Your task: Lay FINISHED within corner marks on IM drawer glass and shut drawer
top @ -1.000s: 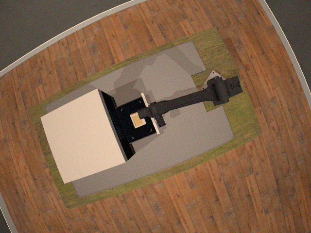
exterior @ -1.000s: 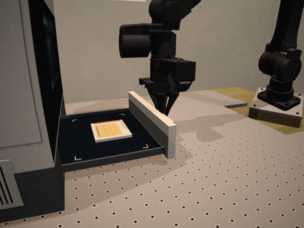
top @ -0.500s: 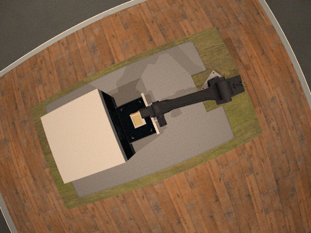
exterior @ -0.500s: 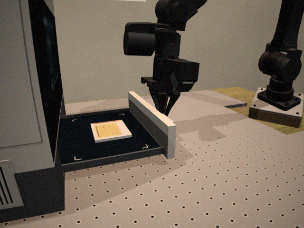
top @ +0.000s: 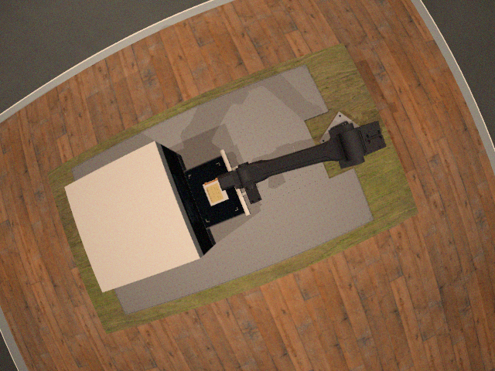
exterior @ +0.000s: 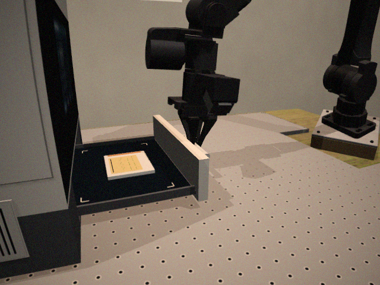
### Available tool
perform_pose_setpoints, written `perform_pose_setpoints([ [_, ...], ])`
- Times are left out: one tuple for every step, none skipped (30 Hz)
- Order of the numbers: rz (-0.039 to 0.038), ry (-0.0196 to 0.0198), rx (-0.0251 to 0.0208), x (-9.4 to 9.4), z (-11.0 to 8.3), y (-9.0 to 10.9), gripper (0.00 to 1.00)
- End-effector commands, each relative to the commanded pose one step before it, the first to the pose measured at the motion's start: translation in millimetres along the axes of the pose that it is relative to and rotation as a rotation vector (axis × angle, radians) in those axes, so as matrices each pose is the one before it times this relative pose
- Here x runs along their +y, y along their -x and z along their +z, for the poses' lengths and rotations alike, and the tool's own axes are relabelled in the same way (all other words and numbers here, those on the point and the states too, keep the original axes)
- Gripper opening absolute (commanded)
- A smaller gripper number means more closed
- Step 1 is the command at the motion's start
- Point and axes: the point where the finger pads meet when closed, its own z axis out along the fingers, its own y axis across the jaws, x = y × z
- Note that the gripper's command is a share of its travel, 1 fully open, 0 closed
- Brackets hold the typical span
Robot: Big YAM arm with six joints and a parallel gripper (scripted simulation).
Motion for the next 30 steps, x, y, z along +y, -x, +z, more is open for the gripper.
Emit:
perform_pose_setpoints([
  [-0.00419, -0.06409, -0.00130, -39.63, -6.48, 3.81, 0.07],
  [-0.00053, 0.00007, 0.00015, -1.31, 0.22, 0.21, 0.07],
  [-0.00007, -0.00001, 0.00007, -1.32, 0.19, 0.02, 0.07],
  [0.00005, -0.00003, 0.00006, -1.32, 0.18, -0.03, 0.07],
  [-0.00025, 0.00002, -0.00005, -1.32, 0.20, 0.12, 0.07],
  [0.00004, -0.00002, 0.00005, -1.32, 0.18, -0.03, 0.07],
  [-0.00002, -0.00002, 0.00003, -1.32, 0.18, 0.01, 0.07],
  [-0.00020, -0.00001, 0.00002, -1.32, 0.19, 0.02, 0.07],
  [0.00045, 0.00333, 0.00000, -0.49, 0.17, -0.05, 0.07],
  [0.00032, 0.00251, -0.00001, -0.70, 0.17, -0.02, 0.07],
  [-0.00006, -0.00113, 0.00009, -1.59, 0.17, -0.05, 0.07],
  [-0.00014, -0.00171, 0.00009, -1.74, 0.17, -0.04, 0.07],
  [-0.00048, -0.00321, 0.00028, -0.95, -0.02, -0.30, 0.07],
  [0.00002, -0.00006, 0.00016, -0.01, -0.03, -0.23, 0.07],
  [0.00000, 0.00000, 0.00000, 0.00, 0.00, 0.00, 0.07],
  [0.00000, 0.00000, 0.00000, 0.00, 0.00, 0.00, 0.07],
  [0.00053, -0.00020, 0.00049, -0.02, -0.10, -0.70, 0.07],
  [0.00001, -0.00001, 0.00003, 0.00, -0.01, -0.04, 0.07],
  [0.00000, 0.00000, 0.00000, 0.00, 0.00, 0.00, 0.07],
  [0.00000, 0.00000, 0.00000, 0.00, 0.00, 0.00, 0.07],
  [0.00000, 0.00000, 0.00000, 0.00, 0.00, 0.00, 0.07],
  [0.00000, 0.00000, 0.00000, 0.00, 0.00, 0.00, 0.07],
  [0.00000, 0.00000, 0.00000, 0.00, 0.00, 0.00, 0.07],
  [0.00000, 0.00000, 0.00000, 0.00, 0.00, 0.00, 0.07],
  [0.00000, 0.00000, 0.00000, 0.00, 0.00, 0.00, 0.07],
  [0.00000, 0.00000, 0.00000, 0.00, 0.00, 0.00, 0.07],
  [0.00000, 0.00000, 0.00000, 0.00, 0.00, 0.00, 0.07],
  [0.00000, 0.00000, 0.00000, 0.00, 0.00, 0.00, 0.07],
  [0.00000, 0.00000, 0.00000, 0.00, 0.00, 0.00, 0.07],
  [0.00000, 0.00000, 0.00000, 0.00, 0.00, 0.00, 0.07],
])
